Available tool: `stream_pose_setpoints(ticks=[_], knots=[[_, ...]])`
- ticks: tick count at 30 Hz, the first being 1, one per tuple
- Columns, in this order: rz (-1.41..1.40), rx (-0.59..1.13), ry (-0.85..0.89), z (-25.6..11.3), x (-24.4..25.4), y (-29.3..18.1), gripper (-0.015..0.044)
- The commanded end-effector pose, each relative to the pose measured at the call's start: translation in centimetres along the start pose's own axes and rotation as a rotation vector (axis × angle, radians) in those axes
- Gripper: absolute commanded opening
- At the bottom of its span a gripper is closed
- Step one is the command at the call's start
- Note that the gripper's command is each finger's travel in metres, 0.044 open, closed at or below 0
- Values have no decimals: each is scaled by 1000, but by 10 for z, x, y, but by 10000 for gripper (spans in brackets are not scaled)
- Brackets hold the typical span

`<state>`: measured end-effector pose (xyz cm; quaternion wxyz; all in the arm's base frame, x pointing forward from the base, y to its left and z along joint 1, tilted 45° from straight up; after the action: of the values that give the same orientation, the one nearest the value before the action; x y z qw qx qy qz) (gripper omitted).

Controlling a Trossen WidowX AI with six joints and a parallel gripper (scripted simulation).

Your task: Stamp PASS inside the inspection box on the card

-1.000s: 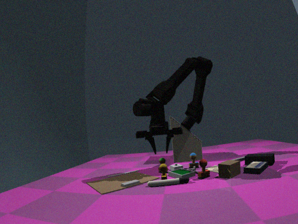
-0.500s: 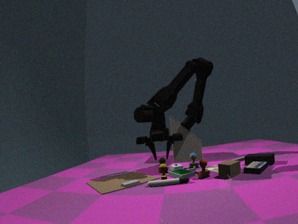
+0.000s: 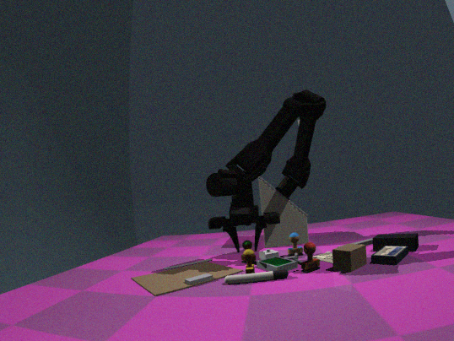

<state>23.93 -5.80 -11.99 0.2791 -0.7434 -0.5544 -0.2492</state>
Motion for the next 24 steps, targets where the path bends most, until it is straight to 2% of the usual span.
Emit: stream_pose_setpoints(ticks=[1, 7, 24], knots=[[5, 3, 5, 7, 1, -2, 211], [5, 3, 6, 12, 1, -2, 211], [0, 3, 2, 10, 1, -1, 97]])
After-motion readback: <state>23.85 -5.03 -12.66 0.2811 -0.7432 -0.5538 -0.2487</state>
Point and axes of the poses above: the point midway between the two fingers, 35 mm back from their tips, its own z axis out along the fingers, its own x axis across the jaws, y = z × x, the point moved 5 cm from there along -z, back along the fingers, and after that the axes turned 14 degrees about z, right-handed, at the moved point
